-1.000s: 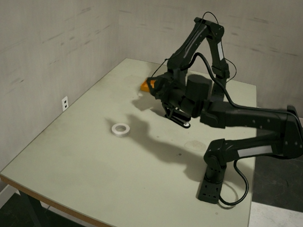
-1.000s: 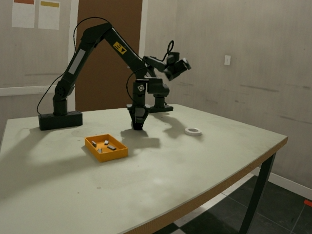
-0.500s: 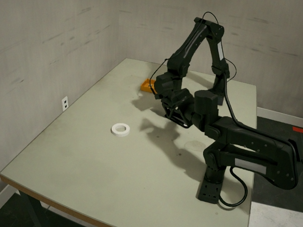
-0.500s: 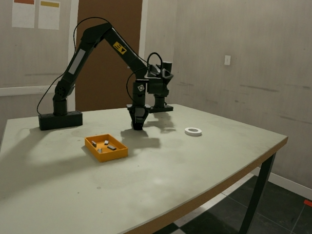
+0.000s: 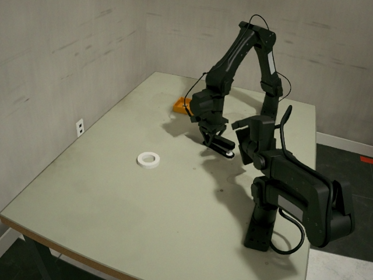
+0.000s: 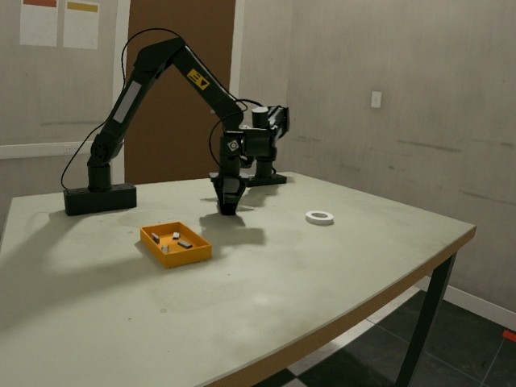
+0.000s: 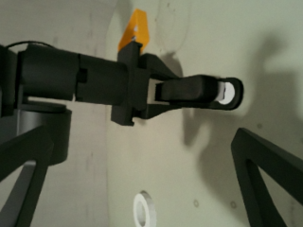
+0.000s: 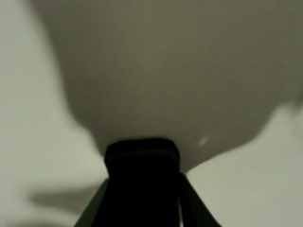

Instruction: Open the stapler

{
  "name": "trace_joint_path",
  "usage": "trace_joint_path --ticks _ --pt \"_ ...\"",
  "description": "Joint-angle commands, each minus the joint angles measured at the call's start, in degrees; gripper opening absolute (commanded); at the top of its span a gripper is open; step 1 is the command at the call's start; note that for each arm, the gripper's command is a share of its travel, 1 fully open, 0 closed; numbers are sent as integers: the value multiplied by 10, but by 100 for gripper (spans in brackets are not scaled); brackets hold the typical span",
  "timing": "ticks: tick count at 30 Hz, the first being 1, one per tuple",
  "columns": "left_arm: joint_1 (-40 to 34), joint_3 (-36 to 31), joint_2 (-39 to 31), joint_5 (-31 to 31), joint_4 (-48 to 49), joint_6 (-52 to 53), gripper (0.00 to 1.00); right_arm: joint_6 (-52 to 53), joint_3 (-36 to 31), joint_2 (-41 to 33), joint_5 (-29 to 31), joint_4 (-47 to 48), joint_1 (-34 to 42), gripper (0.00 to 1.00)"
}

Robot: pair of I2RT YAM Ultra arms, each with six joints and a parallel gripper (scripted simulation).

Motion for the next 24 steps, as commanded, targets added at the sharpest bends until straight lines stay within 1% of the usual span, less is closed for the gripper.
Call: trace_joint_path --ticks 1,3,6,12,24 --pt "-62 -6 29 -42 15 8 100 3 3 4 3 0 0 31" --pt "-91 -6 47 -53 22 8 100 3 3 4 3 0 0 31" --pt "-107 -6 71 -61 31 -1 100 3 3 4 3 0 0 31" --pt "-110 -6 90 -65 50 -3 100 3 3 4 3 0 0 31" --pt "-108 0 91 -66 56 1 100 3 3 4 3 0 0 31"
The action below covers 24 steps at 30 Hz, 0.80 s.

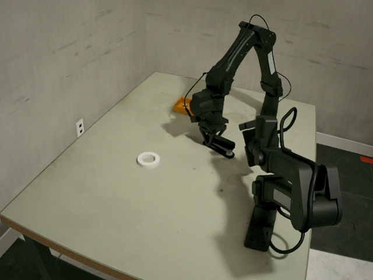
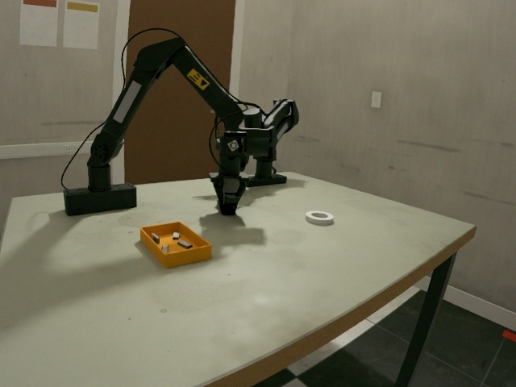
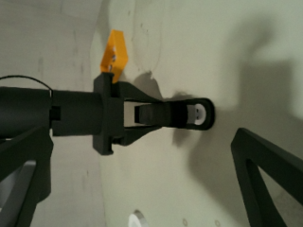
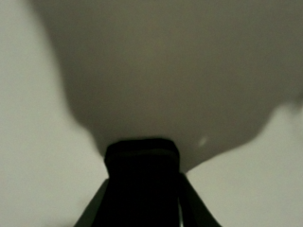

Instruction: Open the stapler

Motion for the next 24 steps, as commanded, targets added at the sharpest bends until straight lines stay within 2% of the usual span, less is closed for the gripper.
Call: trace_joint_path --ticks 1,12,16,17,24 --pt "-3 0 7 -6 8 -2 100 3 3 4 3 0 0 31" --pt "-3 0 6 -6 8 -2 100 3 3 4 3 0 0 31" --pt "-7 -10 7 -38 39 -48 55 3 3 4 3 0 0 31" --pt "-8 -12 6 -48 49 -65 50 3 3 4 3 0 0 31" --pt "-57 -40 33 -145 126 -236 50 3 3 4 3 0 0 31"
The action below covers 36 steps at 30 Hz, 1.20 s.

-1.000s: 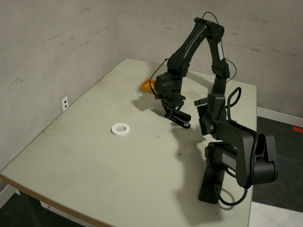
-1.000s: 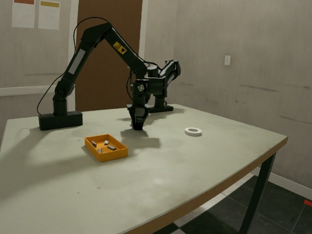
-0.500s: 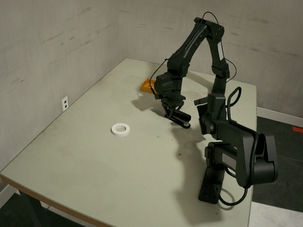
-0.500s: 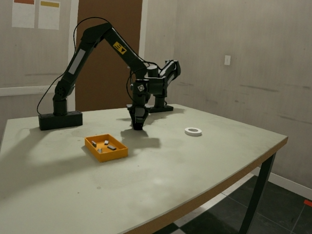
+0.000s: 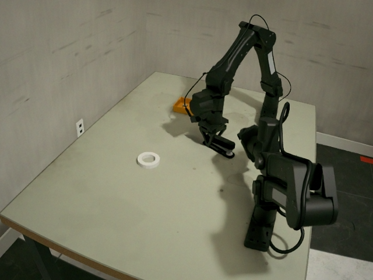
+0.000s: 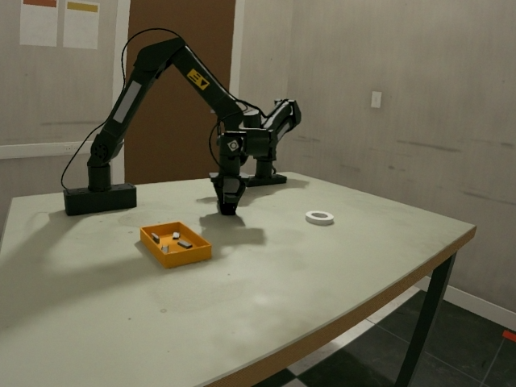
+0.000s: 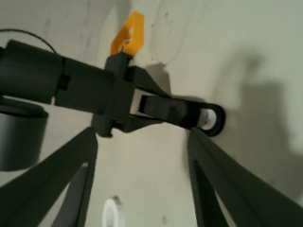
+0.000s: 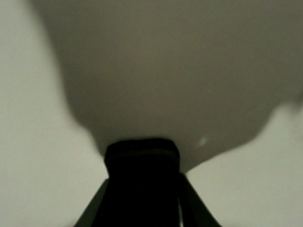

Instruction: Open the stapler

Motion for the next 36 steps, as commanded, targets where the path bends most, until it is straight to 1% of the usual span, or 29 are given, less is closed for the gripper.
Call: trace_joint_path --ticks 1,2,3,5,10,17,19,20,24,29,31,34,36 --pt "-23 -10 22 -58 38 -95 50 3 3 4 3 0 0 31" --pt "-23 -10 22 -58 38 -95 50 3 3 4 3 0 0 31" --pt "-46 -11 38 -97 56 -132 50 3 3 4 3 0 0 31" --pt "-63 -10 59 -123 79 -177 50 3 3 4 3 0 0 31" --pt "-127 -11 93 -218 140 -280 50 3 3 4 3 0 0 31" --pt "-185 -5 118 -304 228 -391 50 3 3 4 3 0 0 31" --pt "-185 -5 118 -304 228 -391 50 3 3 4 3 0 0 31" --pt "-205 -5 136 -339 262 -414 50 3 3 4 3 0 0 31" --pt "-229 -2 158 -382 305 -473 50 3 3 4 3 0 0 31" --pt "-261 10 230 -431 347 -517 50 3 3 4 3 0 0 31" --pt "-269 13 270 -445 353 -533 50 3 3 4 3 0 0 31" --pt "-280 17 333 -471 350 -588 50 3 3 4 3 0 0 31" --pt "-280 17 333 -471 350 -588 50 3 3 4 3 0 0 31"
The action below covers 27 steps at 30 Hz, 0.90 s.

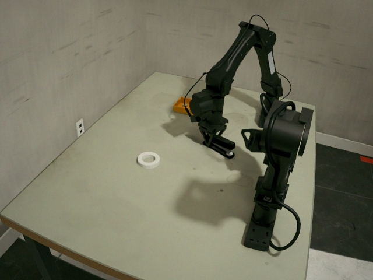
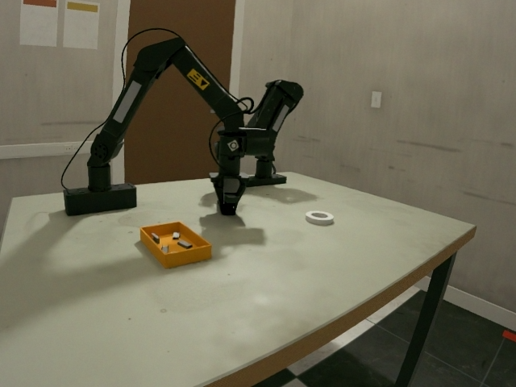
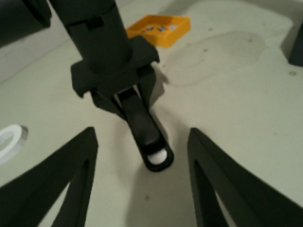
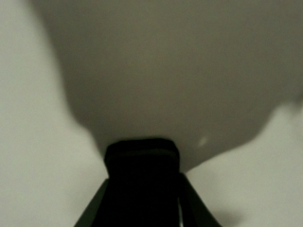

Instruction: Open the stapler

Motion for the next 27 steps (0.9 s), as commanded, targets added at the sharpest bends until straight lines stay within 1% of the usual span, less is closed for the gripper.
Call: trace_joint_path --ticks 1,7,10,15,17,18,24,27 --pt "-13 22 58 -50 13 -73 50 3 3 4 3 0 0 31" --pt "-41 49 223 -111 -24 -259 50 3 3 4 3 0 0 31" --pt "-47 76 273 -133 -43 -336 50 3 3 4 3 0 0 31" --pt "-53 113 278 -153 -120 -431 50 3 3 4 3 0 0 31" --pt "-53 113 278 -153 -120 -431 50 3 3 4 3 0 0 31" --pt "-53 129 273 -157 -166 -464 50 3 3 4 3 0 0 31" --pt "-50 167 269 -156 -256 -535 50 3 3 4 3 0 0 31" --pt "-50 182 268 -154 -283 -550 50 3 3 4 3 0 0 31"
